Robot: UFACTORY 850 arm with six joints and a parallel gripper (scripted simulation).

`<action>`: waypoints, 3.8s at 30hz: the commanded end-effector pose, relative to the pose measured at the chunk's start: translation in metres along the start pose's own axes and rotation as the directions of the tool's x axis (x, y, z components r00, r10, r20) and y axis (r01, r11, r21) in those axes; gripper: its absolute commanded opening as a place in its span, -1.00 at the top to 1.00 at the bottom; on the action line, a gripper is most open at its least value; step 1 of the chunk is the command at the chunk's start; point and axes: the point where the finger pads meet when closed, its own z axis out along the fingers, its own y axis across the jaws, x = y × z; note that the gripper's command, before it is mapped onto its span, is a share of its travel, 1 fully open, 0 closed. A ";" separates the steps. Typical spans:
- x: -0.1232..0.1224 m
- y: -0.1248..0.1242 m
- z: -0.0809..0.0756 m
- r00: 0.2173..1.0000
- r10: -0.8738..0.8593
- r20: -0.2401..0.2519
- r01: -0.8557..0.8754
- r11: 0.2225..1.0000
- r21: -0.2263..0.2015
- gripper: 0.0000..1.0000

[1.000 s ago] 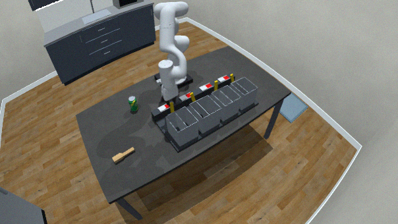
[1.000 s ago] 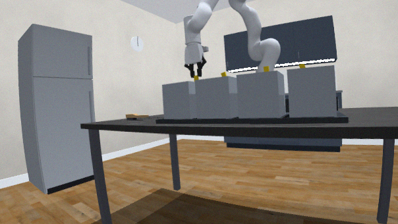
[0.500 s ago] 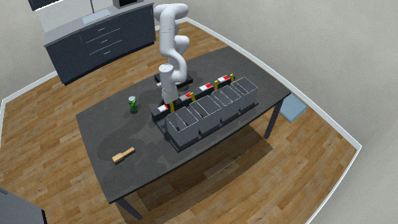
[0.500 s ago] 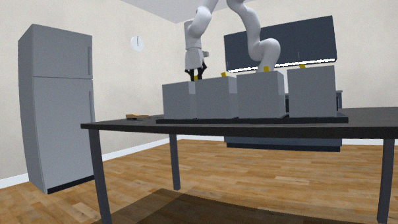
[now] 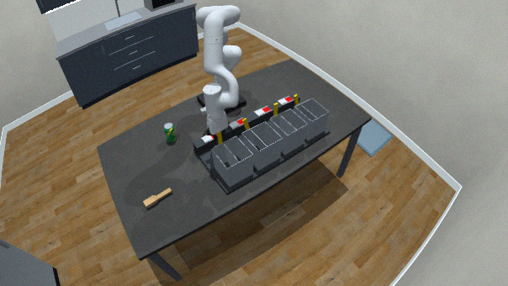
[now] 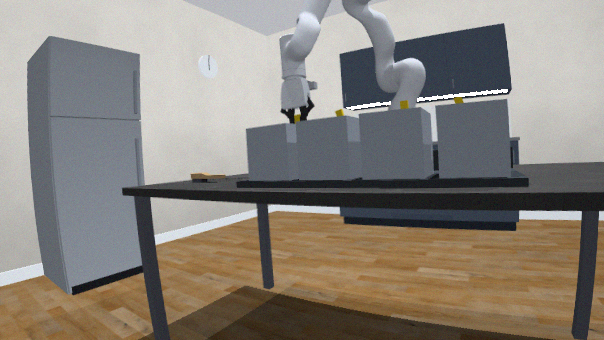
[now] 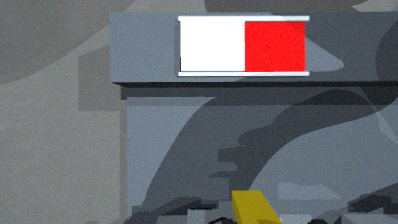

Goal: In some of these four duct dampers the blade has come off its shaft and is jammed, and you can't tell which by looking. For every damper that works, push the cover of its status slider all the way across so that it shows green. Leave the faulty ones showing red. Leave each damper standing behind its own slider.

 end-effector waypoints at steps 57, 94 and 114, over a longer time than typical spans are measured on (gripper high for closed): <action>-0.001 -0.001 0.000 1.000 0.000 0.002 0.000 1.000 0.001 0.62; -0.001 -0.007 0.000 1.000 0.000 0.002 0.000 0.998 -0.066 0.62; -0.001 -0.019 0.001 1.000 0.000 0.002 0.000 0.983 -0.181 0.62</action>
